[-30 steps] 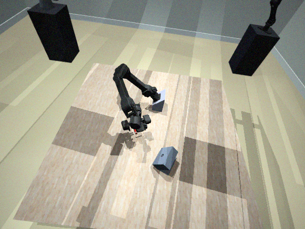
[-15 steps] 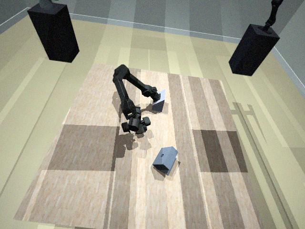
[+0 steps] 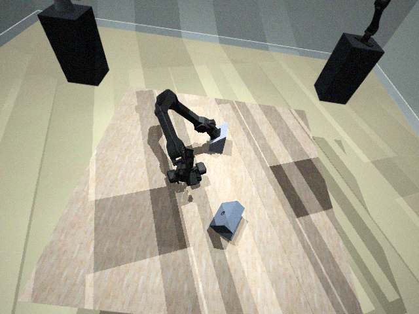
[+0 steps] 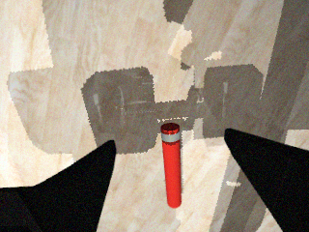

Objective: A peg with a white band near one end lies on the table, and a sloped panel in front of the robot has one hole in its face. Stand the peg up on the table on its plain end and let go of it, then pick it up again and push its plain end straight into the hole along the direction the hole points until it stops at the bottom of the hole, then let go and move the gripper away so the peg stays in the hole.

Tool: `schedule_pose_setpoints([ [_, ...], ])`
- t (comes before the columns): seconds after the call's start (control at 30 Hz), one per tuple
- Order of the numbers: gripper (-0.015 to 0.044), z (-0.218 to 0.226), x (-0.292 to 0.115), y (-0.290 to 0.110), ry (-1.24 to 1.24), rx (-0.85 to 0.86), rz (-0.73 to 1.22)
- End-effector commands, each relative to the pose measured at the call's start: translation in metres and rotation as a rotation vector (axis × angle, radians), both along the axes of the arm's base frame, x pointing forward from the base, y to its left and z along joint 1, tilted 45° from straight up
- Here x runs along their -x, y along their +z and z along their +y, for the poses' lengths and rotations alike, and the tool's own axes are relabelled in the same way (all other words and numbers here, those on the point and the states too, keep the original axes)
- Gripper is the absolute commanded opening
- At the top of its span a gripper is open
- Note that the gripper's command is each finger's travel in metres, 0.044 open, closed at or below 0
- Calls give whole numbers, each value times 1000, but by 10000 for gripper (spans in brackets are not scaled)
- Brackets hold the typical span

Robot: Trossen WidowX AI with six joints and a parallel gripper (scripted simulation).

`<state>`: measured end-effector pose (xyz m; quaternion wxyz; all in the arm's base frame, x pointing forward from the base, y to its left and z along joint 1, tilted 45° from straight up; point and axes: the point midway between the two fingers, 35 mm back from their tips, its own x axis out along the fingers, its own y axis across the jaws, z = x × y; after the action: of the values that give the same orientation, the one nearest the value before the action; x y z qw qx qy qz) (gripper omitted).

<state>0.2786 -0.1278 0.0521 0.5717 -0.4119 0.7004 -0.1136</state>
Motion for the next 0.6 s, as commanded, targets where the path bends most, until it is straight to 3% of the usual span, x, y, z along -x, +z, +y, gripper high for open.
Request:
schedule_pose_setpoints([
  [0.0, 361, -1, 1, -1, 3, 4, 5],
  [0.33, 110, -1, 1, -1, 3, 4, 5],
  [0.57, 110, -1, 1, -1, 3, 4, 5],
])
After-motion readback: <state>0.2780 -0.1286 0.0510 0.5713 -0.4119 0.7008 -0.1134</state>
